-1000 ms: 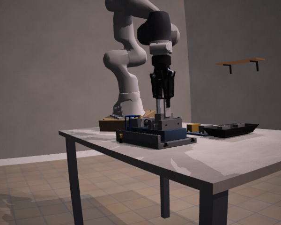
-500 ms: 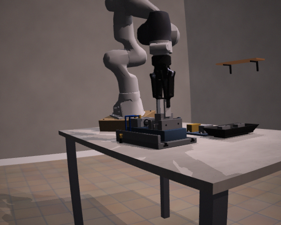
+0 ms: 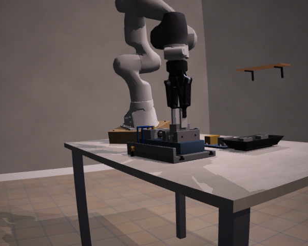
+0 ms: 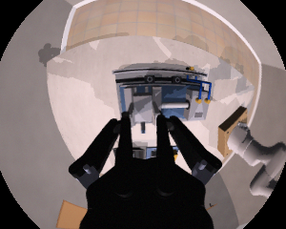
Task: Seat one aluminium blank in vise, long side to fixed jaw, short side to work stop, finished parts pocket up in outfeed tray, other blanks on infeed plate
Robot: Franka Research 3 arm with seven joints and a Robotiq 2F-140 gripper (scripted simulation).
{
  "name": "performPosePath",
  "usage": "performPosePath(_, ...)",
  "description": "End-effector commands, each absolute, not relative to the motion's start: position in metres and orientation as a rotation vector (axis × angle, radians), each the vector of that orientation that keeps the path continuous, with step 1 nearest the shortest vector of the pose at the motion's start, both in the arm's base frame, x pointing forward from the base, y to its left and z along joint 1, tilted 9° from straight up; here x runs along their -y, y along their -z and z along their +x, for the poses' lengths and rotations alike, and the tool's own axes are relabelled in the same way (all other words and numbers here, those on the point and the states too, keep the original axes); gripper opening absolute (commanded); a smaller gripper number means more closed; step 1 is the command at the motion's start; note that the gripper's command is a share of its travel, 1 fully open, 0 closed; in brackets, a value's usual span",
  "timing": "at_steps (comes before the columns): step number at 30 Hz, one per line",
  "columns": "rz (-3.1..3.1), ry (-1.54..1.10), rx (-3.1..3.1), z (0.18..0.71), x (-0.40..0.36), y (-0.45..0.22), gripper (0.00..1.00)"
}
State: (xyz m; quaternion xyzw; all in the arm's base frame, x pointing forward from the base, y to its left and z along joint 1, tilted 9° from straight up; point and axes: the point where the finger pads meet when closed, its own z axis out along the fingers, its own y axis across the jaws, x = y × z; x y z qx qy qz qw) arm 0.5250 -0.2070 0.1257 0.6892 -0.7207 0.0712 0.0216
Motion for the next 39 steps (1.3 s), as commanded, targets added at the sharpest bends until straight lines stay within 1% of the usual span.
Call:
performPosePath(1, 2.129, -0.227, 2.246, 0.5262, 0.2082, -0.1264, 0.0)
performPosePath(39, 2.129, -0.227, 2.245, 0.5279, 0.2041, -0.1254, 0.0)
